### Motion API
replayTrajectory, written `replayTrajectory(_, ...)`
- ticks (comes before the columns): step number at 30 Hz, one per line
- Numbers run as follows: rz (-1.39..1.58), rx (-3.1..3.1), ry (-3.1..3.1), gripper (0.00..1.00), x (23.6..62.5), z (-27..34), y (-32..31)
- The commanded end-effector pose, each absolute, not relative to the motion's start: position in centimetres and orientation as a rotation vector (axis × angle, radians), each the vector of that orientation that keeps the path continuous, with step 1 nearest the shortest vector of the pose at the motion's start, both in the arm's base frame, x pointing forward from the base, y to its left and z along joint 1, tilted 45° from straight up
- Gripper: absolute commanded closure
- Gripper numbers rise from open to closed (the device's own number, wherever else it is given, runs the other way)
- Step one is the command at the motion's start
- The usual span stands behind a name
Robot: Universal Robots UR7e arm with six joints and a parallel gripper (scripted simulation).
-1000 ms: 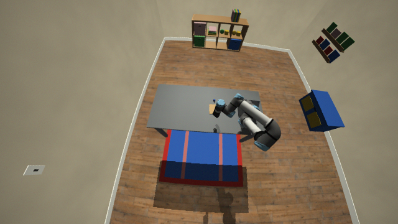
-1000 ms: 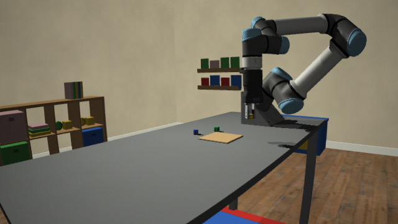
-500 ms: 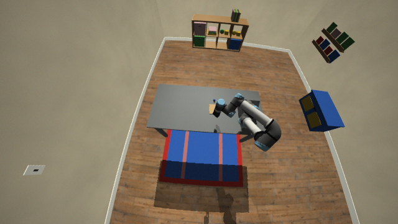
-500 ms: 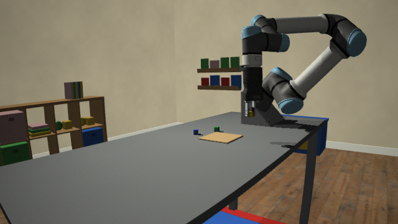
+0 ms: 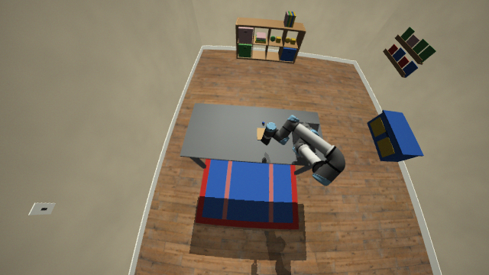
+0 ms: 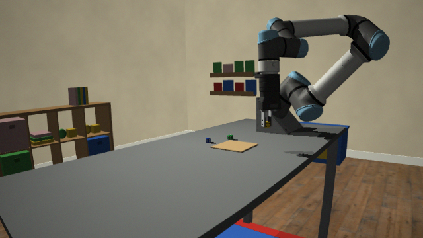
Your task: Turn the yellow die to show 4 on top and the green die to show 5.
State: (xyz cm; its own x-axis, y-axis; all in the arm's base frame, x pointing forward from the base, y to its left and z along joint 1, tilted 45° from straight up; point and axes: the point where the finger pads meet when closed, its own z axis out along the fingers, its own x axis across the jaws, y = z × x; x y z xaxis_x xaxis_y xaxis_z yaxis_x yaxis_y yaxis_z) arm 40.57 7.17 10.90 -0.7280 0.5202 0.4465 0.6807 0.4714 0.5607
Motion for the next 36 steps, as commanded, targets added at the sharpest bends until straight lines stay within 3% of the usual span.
replayTrajectory(1,-1.128,-1.044,-2.5,0.6,40.61,10.9,7.14)
replayTrajectory(36,-2.227,-1.18,-2.024,0.6,40.08,10.09,7.11)
